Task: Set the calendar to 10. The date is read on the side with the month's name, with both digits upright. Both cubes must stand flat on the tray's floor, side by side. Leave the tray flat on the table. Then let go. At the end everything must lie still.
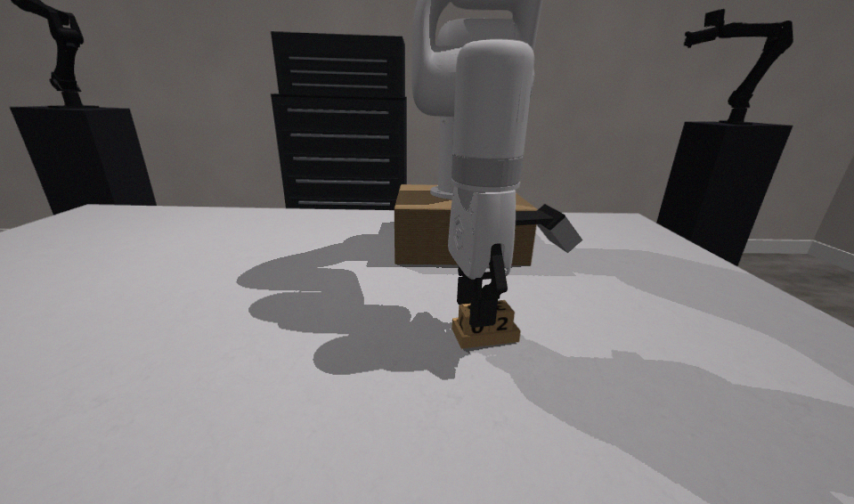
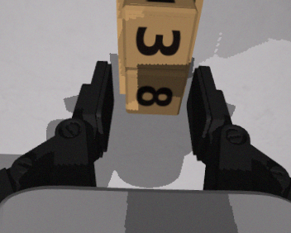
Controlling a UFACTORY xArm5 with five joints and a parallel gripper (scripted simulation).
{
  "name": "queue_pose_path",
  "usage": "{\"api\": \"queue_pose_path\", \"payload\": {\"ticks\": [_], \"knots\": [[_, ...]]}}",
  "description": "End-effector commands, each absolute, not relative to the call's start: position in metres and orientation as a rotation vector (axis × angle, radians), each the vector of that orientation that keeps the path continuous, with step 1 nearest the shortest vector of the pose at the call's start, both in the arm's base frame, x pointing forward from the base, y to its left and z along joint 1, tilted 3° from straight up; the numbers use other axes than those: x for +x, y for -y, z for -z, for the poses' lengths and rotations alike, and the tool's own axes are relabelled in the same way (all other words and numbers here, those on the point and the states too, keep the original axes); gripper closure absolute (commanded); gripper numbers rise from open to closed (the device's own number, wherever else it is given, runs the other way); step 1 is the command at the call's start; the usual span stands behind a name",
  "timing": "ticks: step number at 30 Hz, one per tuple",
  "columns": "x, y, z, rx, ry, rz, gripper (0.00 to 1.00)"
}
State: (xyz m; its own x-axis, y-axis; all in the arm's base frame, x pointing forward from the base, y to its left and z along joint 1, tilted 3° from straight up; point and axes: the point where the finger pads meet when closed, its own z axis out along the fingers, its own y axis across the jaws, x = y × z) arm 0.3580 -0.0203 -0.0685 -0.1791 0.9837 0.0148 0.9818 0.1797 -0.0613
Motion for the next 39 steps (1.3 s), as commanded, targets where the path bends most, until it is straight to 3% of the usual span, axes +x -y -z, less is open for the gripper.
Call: {"api": "queue_pose_path", "payload": {"ticks": [1,39], "knots": [[0.3592,0.0203,0.0733,-1.981,2.375,-0.055,0.51],[0.3587,0.0203,0.0805,-1.981,2.375,-0.055,0.51]]}}
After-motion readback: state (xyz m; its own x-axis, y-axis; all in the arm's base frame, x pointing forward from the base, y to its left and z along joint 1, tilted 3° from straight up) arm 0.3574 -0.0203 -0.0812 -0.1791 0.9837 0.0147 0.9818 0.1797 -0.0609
